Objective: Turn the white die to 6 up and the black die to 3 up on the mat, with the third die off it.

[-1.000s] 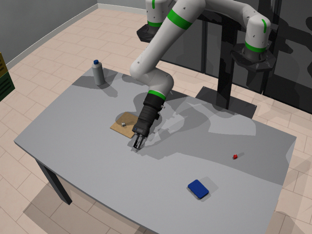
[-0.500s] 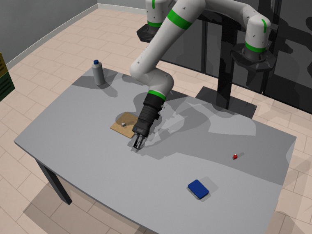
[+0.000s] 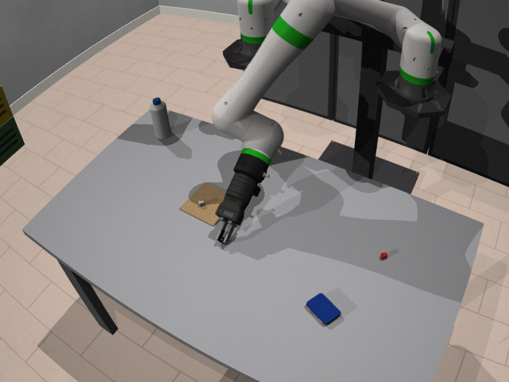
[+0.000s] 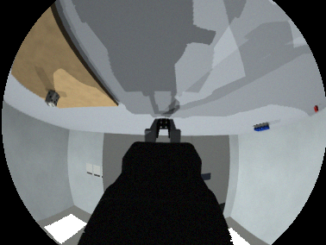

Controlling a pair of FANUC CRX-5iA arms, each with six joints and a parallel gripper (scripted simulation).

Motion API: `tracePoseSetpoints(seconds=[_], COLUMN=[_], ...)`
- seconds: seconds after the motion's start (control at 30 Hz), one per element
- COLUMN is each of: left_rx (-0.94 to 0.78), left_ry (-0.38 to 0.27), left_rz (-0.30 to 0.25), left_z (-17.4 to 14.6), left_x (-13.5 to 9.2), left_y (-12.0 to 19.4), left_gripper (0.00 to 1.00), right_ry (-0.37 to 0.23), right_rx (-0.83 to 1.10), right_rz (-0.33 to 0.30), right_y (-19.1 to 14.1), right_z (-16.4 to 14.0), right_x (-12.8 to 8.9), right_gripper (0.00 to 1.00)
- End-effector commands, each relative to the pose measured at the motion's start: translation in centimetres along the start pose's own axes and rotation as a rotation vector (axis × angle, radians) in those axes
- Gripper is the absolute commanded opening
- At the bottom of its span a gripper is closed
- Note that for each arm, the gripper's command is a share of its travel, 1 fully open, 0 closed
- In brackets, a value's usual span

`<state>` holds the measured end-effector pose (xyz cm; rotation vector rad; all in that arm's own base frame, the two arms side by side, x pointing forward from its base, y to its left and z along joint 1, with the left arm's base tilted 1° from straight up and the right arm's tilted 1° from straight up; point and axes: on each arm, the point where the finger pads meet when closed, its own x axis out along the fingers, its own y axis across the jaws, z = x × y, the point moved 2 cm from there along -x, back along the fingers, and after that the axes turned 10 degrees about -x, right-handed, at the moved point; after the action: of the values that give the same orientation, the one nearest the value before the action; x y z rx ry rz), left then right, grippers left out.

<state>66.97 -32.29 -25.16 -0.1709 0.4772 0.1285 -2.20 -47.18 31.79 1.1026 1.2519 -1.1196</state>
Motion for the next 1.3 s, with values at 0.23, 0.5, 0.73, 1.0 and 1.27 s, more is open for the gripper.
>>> tracePoseSetpoints(seconds=[0.23,0.5,0.73,1.0,1.27], left_rx=[-0.001,-0.001,-0.001,-0.001,-0.001], left_ry=[-0.002,-0.002,-0.002,-0.002,-0.002], left_rz=[-0.001,-0.001,-0.001,-0.001,-0.001], left_z=[-0.32,-0.43,-0.43,-0.43,-0.43], left_x=[0.26,0.32,0.32,0.32,0.32], left_y=[-0.02,0.0,0.0,0.0,0.0], left_gripper=[0.34,0.34,0.34,0.34,0.46], right_ry=[-0.002,-0.002,-0.002,-0.002,-0.002], right_rx=[0.0,0.0,0.0,0.0,0.0], right_rz=[-0.001,-0.001,-0.001,-0.001,-0.001], right_y=[-0.02,-0.02,-0.02,-0.02,-0.02], right_z=[0.02,0.02,0.02,0.02,0.02], right_x=[-0.09,-0.09,-0.09,-0.09,-0.09], right_gripper=[1.0,1.0,1.0,1.0,1.0])
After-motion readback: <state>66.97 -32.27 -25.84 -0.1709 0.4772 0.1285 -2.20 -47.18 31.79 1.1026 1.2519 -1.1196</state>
